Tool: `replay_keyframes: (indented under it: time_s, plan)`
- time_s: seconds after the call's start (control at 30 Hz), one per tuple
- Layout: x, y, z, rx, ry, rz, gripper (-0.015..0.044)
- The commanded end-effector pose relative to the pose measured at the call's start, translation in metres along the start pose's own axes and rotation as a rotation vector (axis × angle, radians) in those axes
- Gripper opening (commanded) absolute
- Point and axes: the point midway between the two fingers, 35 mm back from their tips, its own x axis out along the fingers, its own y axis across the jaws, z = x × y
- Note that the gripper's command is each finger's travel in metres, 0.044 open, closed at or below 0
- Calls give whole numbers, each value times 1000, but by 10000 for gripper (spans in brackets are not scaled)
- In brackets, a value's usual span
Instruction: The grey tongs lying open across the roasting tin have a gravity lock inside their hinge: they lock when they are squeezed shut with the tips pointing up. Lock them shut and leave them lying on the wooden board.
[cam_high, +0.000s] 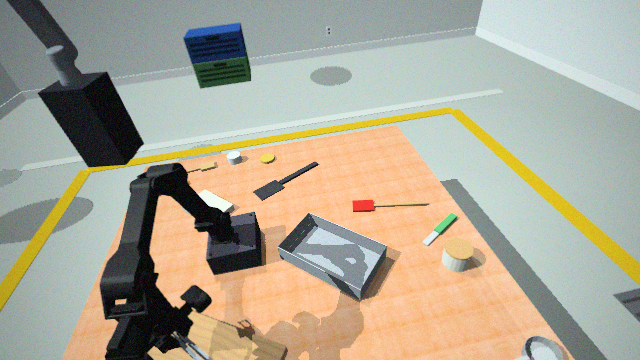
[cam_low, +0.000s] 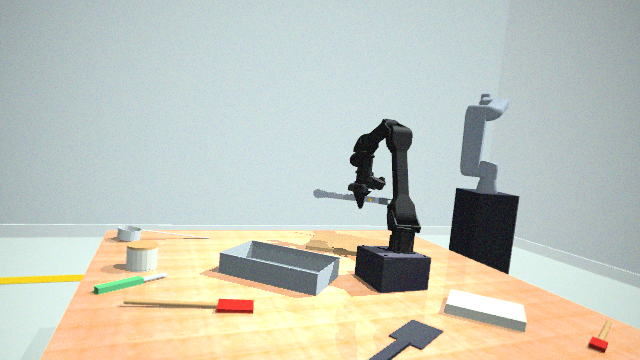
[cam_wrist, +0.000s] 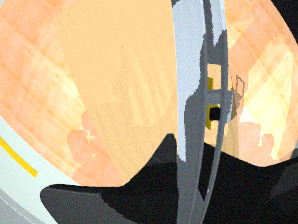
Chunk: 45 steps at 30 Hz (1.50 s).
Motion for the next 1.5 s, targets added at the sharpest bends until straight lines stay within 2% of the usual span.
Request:
replay_keyframes:
  time_s: [0.0, 1.47]
  plan:
    - [-3, 2, -1, 3, -8, 10, -150]
    - [64, 6, -3, 3, -8, 10, -150]
